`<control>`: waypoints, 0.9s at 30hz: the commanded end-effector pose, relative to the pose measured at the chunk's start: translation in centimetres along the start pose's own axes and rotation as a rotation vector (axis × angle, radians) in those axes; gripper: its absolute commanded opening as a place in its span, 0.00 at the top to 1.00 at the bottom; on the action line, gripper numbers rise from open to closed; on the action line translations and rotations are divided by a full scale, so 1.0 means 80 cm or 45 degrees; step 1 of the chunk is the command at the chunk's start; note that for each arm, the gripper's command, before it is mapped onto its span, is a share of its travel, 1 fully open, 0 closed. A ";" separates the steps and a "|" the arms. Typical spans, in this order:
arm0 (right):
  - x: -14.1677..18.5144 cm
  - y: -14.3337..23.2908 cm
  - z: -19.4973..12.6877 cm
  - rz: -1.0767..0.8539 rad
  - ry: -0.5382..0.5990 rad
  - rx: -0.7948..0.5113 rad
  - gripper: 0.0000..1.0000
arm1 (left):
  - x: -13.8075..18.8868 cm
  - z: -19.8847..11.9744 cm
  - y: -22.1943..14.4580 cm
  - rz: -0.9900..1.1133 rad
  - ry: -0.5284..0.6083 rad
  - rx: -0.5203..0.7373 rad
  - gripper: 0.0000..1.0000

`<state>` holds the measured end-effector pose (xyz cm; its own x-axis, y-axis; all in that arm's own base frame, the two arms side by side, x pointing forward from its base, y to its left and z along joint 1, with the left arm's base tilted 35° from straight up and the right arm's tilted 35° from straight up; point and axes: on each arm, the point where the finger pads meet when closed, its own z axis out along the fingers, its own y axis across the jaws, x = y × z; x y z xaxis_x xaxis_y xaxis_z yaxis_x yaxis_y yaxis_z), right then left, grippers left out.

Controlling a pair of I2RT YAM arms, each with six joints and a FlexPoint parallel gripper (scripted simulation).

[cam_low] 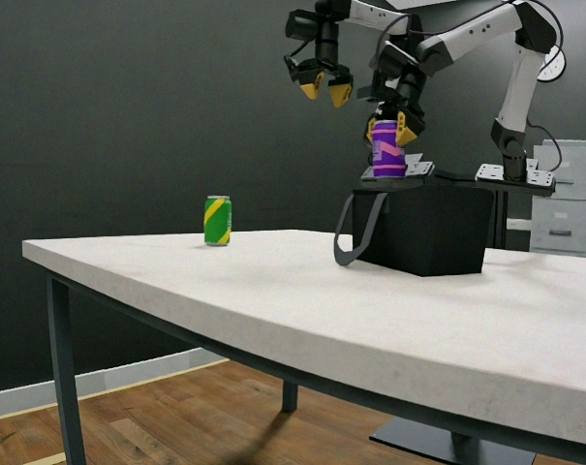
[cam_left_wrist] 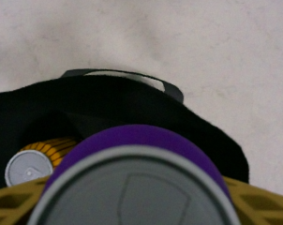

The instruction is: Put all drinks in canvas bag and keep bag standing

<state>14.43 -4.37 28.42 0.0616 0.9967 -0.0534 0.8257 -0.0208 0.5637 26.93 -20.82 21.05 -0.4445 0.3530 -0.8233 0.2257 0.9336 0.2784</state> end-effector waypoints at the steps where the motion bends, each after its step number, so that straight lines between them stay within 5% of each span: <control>1: 0.002 0.002 -0.003 -0.014 0.002 -0.028 0.00 | -0.042 -0.017 -0.002 -0.080 -0.110 0.023 0.33; 27: 0.002 0.002 -0.003 -0.014 0.002 -0.028 0.00 | -0.021 -0.013 0.006 -0.073 -0.097 0.009 0.33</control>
<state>14.43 -4.37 28.42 0.0616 0.9967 -0.0534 0.8257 -0.0208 0.5637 26.97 -20.89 21.42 -0.4329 0.3369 -0.8361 0.2215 0.9389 0.2636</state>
